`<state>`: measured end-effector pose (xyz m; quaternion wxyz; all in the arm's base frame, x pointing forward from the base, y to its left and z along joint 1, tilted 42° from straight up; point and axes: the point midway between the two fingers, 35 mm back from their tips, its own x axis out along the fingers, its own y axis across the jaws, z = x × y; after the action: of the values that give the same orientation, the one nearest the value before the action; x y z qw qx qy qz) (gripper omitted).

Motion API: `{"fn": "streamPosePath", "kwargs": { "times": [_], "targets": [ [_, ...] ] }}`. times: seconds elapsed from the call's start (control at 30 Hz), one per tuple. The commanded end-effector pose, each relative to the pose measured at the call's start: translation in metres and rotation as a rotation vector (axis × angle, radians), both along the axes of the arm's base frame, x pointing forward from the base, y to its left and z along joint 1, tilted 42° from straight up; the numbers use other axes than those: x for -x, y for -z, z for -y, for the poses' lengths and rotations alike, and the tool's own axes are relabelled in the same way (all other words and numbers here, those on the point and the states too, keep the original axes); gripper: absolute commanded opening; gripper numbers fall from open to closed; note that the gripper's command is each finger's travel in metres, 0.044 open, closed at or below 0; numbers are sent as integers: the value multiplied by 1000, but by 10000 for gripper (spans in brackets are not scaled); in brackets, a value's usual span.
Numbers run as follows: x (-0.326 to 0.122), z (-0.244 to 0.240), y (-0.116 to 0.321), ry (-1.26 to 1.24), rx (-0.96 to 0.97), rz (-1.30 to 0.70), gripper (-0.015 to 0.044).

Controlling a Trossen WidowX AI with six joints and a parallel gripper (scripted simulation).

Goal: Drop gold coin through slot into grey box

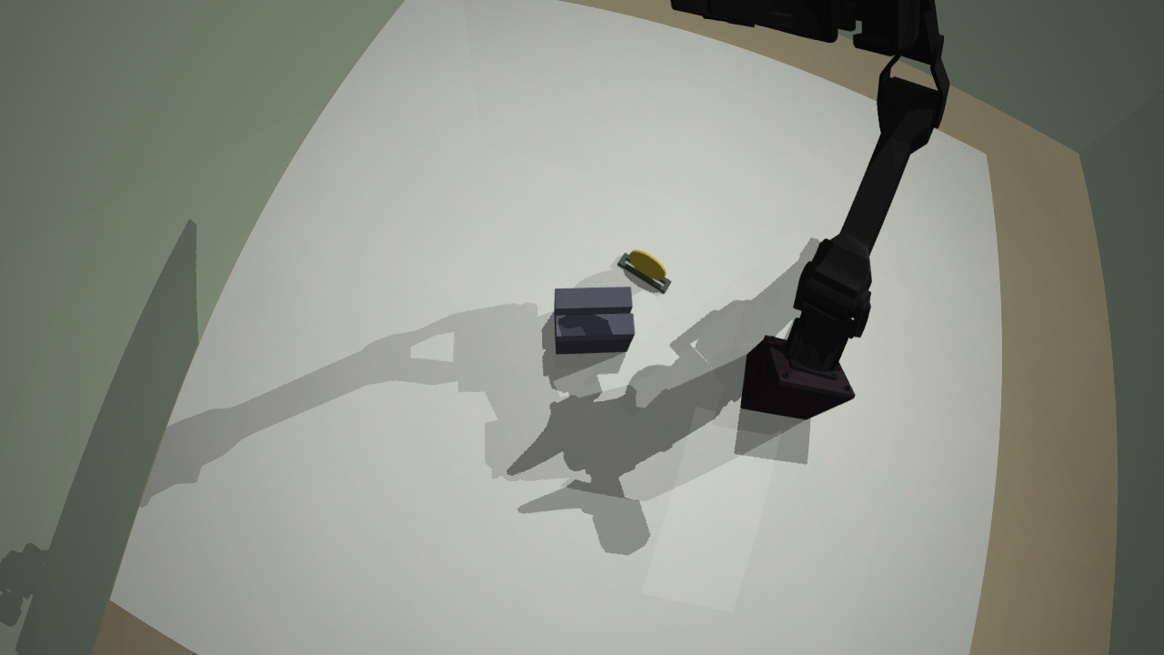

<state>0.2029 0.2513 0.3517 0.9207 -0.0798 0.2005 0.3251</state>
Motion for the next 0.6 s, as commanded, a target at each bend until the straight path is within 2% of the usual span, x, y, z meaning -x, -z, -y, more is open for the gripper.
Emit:
{"fn": "streamPosePath", "kwargs": {
  "times": [0.0, 0.3, 0.57],
  "targets": [
    [-28, 25, 50, 178, 115, -113, 161],
    [-65, 128, 150, 654, 385, -373, 161],
    [-45, 237, 213, 1083, 648, -609, 161]
  ]
}}
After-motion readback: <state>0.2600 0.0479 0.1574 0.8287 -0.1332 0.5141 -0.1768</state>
